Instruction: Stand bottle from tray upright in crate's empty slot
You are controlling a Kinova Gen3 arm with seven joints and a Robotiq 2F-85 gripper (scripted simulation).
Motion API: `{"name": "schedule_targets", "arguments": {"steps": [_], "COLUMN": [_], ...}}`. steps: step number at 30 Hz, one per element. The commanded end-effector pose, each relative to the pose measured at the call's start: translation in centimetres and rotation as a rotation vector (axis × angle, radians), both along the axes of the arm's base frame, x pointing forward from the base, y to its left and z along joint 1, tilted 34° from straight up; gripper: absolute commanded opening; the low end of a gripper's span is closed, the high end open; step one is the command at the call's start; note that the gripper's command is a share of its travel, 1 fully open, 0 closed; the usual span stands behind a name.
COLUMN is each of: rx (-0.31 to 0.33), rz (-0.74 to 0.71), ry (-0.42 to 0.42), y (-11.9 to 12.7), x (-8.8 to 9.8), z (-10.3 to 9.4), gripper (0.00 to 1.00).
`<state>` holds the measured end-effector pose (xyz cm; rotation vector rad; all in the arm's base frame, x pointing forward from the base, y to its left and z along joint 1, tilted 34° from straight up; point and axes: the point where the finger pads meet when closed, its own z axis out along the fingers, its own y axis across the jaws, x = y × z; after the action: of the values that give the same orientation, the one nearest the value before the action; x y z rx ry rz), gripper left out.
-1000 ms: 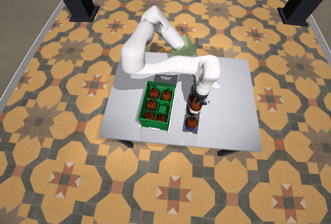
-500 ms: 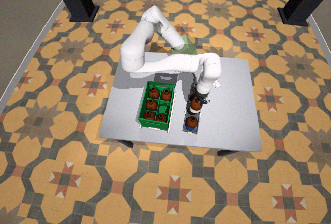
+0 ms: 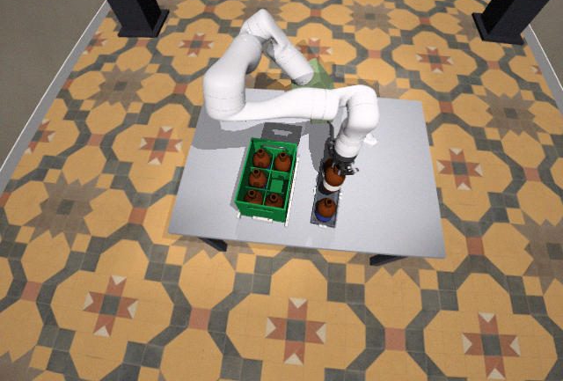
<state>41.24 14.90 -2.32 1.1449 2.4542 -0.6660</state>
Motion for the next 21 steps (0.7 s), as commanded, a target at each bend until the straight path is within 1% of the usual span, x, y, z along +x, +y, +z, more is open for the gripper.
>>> {"name": "schedule_targets", "arguments": {"steps": [1,21], "rx": [-0.001,-0.001], "rz": [0.005,0.005], "ry": [0.003,0.003], "y": [0.36,0.58], "x": [-0.05,-0.10], "z": [0.52,0.86], "gripper": [0.00,0.00]}}
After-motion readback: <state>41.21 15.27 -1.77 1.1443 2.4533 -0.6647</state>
